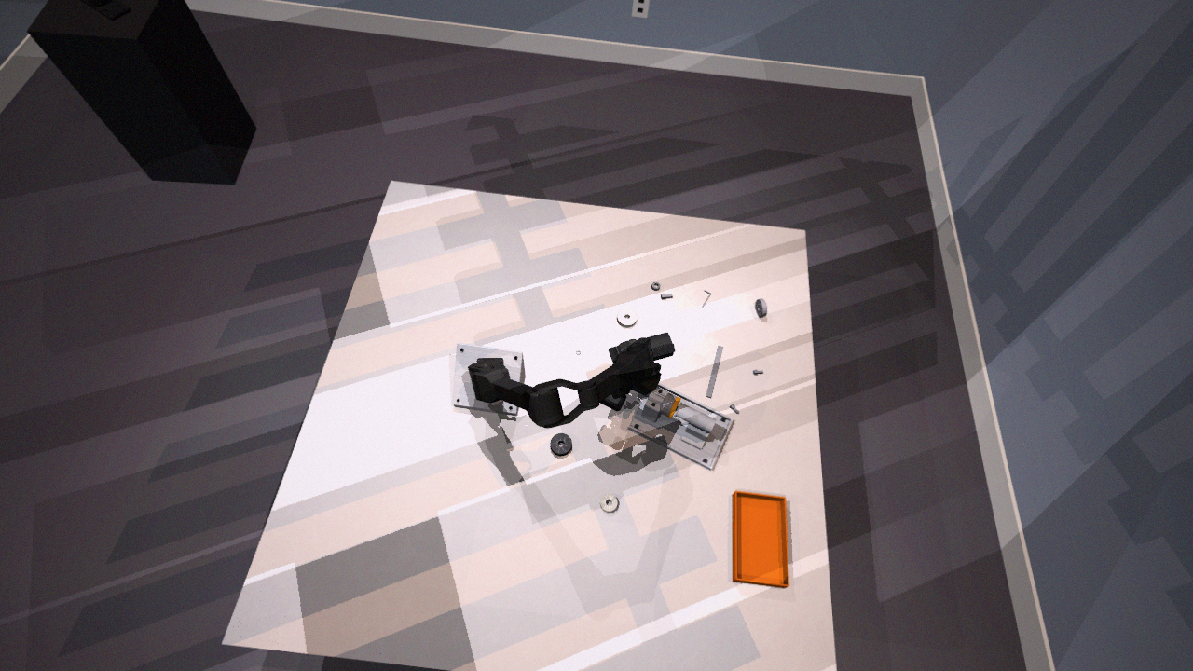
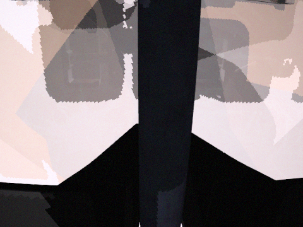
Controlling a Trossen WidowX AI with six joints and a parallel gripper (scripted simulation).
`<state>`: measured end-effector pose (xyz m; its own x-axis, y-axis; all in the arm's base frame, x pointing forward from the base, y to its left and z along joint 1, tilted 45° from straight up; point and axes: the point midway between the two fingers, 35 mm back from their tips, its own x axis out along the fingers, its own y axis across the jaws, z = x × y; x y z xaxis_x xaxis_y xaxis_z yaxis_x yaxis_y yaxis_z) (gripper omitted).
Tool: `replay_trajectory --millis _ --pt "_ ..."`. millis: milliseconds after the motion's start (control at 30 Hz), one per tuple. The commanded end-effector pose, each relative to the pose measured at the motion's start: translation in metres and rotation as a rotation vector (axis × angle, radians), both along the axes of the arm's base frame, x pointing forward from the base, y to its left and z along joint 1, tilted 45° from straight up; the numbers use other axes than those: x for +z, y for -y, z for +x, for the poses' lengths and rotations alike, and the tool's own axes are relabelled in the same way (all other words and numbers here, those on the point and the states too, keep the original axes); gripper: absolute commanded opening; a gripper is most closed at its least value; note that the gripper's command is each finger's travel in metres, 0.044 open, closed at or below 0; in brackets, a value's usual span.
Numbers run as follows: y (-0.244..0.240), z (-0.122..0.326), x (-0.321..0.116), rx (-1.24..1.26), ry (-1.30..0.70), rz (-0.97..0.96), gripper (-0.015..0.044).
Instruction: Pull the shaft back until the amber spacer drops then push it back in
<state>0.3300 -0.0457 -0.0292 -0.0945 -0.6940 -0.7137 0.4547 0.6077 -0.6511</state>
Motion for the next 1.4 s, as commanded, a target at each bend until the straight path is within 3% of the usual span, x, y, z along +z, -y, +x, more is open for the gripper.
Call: replay_trajectory --millis 0,1367 --pt "-0.0010 -0.0022 -0.0007 -0.001 -0.002 0.002 0.0000" --pt "-0.0028 -0.0064 -0.0019 -0.001 -0.003 0.002 0.0000"
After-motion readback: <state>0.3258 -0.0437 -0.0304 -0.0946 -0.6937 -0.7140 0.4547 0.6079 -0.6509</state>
